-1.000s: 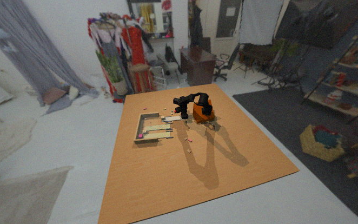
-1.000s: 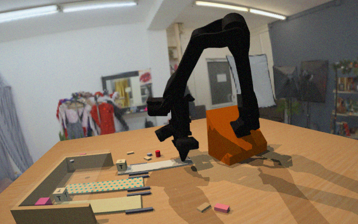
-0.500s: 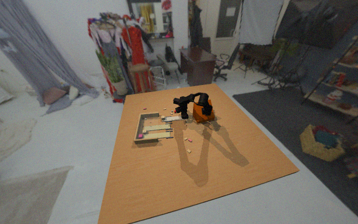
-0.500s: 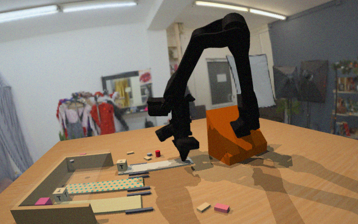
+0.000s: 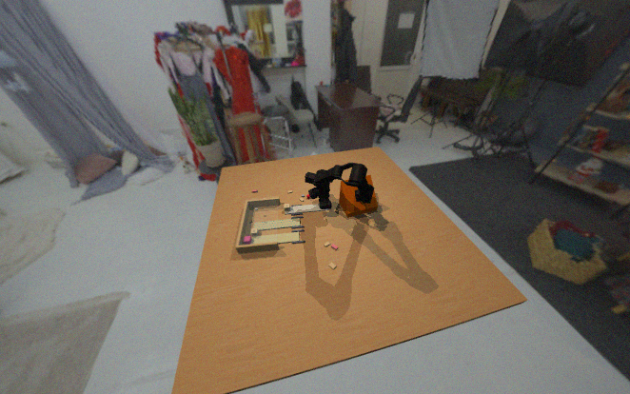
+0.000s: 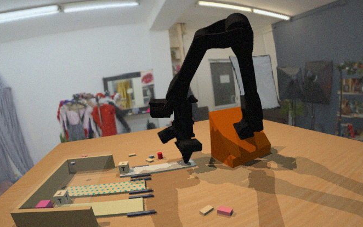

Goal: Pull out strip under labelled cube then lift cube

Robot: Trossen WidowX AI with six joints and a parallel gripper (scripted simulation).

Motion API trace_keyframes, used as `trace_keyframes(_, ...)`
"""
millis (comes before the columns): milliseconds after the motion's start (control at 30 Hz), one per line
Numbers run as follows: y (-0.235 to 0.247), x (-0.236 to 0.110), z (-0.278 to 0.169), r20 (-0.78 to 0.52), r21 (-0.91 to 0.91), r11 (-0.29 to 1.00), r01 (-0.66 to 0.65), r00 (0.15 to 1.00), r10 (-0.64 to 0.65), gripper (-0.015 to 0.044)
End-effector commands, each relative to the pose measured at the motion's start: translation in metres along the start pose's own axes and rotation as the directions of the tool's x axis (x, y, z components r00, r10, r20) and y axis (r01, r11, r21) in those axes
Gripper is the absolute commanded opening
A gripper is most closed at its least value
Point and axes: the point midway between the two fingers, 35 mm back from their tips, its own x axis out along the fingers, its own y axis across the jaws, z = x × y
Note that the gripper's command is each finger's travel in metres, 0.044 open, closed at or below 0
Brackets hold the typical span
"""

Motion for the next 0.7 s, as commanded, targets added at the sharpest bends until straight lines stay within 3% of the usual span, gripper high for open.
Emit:
trace_keyframes(0, 0.001, 0.005, -0.011, -0.032, 0.011, 1.000, 0.002, 0.999, -0.002, 0.0000)
trace_keyframes(167, 0.000, -0.040, 0.003, -0.030, 0.010, 1.000, 0.005, 1.000, -0.004, 0.0000)
trace_keyframes(300, 0.000, -0.042, 0.003, -0.032, 0.010, 1.000, 0.005, 0.999, -0.004, 0.0000)
trace_keyframes(667, 0.000, -0.043, 0.049, -0.030, 0.060, 0.998, 0.006, 1.000, -0.004, 0.0289)
